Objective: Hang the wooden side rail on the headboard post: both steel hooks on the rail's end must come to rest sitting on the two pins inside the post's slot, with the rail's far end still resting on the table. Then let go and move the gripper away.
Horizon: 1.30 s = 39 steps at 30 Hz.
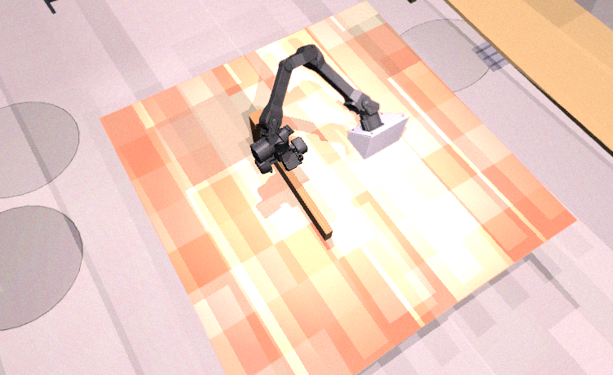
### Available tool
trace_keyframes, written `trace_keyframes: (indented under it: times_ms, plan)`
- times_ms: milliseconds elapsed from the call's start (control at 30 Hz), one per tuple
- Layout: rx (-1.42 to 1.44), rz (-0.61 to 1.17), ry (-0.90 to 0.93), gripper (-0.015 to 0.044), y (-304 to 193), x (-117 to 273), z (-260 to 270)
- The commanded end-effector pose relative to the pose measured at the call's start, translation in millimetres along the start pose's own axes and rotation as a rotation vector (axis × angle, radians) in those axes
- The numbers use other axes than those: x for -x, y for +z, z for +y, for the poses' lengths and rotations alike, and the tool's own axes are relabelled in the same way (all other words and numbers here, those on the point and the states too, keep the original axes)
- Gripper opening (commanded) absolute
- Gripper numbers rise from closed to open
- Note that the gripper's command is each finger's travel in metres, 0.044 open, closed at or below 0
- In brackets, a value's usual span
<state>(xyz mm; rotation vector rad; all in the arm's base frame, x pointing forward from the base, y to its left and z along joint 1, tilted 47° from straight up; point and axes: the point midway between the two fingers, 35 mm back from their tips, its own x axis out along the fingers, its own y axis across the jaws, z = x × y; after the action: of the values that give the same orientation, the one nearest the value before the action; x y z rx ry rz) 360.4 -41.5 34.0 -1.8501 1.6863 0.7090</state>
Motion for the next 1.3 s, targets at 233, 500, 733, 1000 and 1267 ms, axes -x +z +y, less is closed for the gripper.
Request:
trace_keyframes:
  times_ms: [233,500,733,1000,1267]
  plan:
    - [0.007,0.008,0.003,0.0440,-1,-18,2]
    - [0.007,0.010,0.003,0.0440,-2,-28,3]
    - [0.007,0.010,0.003,0.0256,-2,-28,3]
    - [0.007,0.010,0.003,0.0105,-2,-28,3]
    - [0.007,0.010,0.003,0.0000,-2,-28,3]
